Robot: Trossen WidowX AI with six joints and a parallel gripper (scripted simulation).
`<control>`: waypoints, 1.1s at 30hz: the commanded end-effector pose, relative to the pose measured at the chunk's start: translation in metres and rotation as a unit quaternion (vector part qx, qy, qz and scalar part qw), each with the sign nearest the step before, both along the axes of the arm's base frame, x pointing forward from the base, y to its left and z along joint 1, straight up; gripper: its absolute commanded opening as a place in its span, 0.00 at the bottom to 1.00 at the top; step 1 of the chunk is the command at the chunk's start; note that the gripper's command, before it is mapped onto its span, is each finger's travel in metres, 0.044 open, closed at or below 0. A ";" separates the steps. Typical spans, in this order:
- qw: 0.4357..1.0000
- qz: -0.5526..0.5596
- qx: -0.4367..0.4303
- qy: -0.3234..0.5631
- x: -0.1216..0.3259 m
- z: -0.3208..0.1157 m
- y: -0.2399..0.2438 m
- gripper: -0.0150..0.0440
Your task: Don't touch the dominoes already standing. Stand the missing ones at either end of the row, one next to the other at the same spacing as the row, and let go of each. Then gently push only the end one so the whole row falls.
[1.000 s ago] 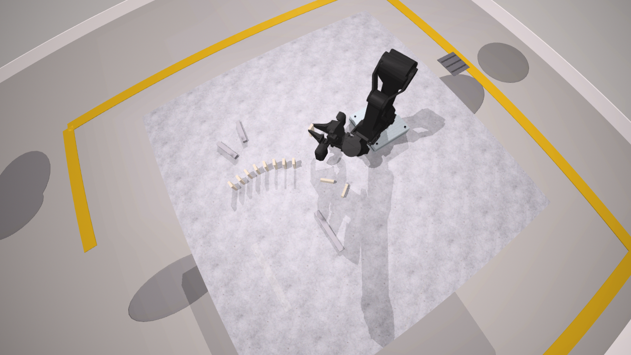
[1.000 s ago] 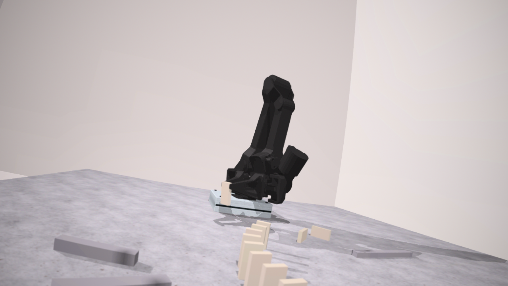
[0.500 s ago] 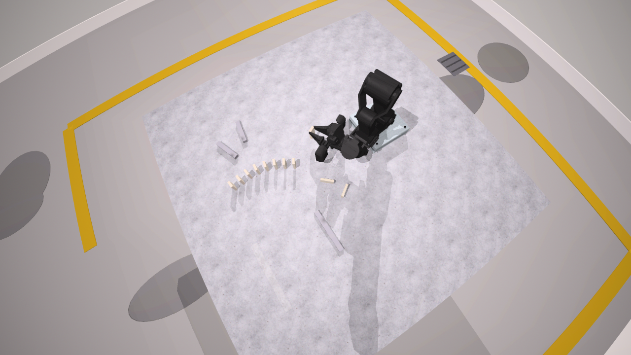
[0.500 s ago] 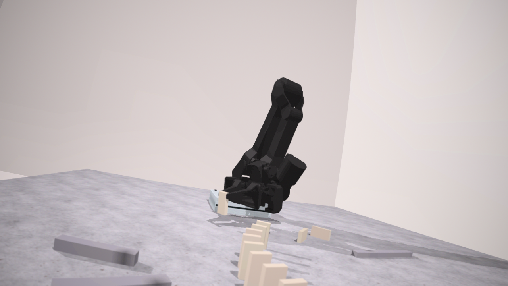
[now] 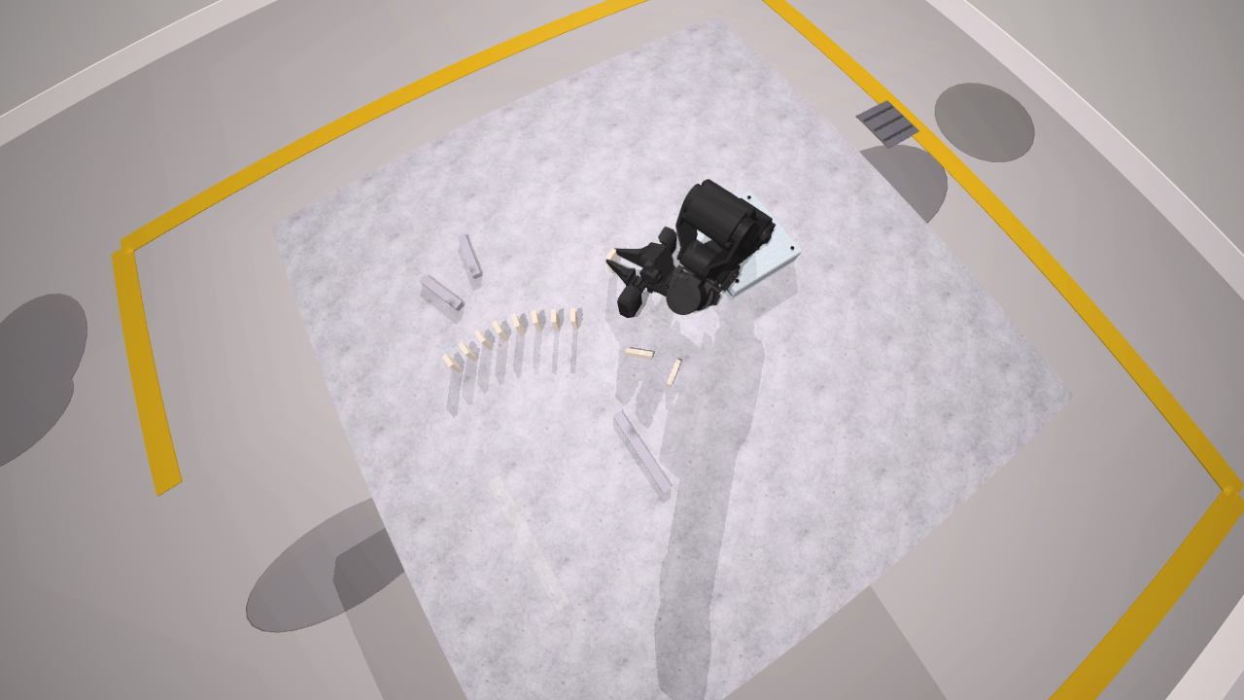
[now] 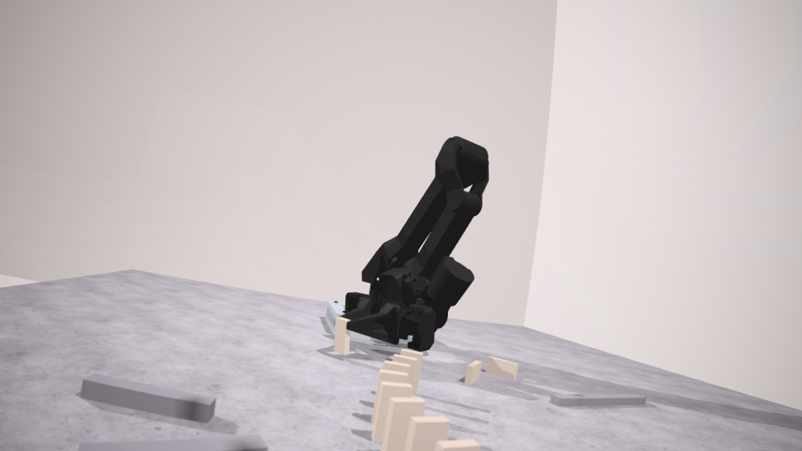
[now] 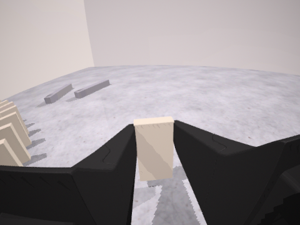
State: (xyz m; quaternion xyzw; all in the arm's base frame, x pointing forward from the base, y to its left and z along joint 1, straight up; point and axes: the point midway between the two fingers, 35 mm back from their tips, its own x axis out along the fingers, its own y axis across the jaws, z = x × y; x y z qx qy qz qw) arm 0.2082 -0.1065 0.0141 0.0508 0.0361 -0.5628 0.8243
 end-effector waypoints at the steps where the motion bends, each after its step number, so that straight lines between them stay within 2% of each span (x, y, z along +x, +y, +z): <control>1: 1.000 0.000 0.002 0.002 -0.002 -0.004 -0.001 0.44; 11: 1.000 0.000 0.002 0.002 -0.002 -0.004 -0.001 0.44; 24: 1.000 0.000 0.002 0.002 -0.002 -0.004 -0.001 1.00; 33: 1.000 0.000 0.001 0.001 0.002 0.017 0.000 1.00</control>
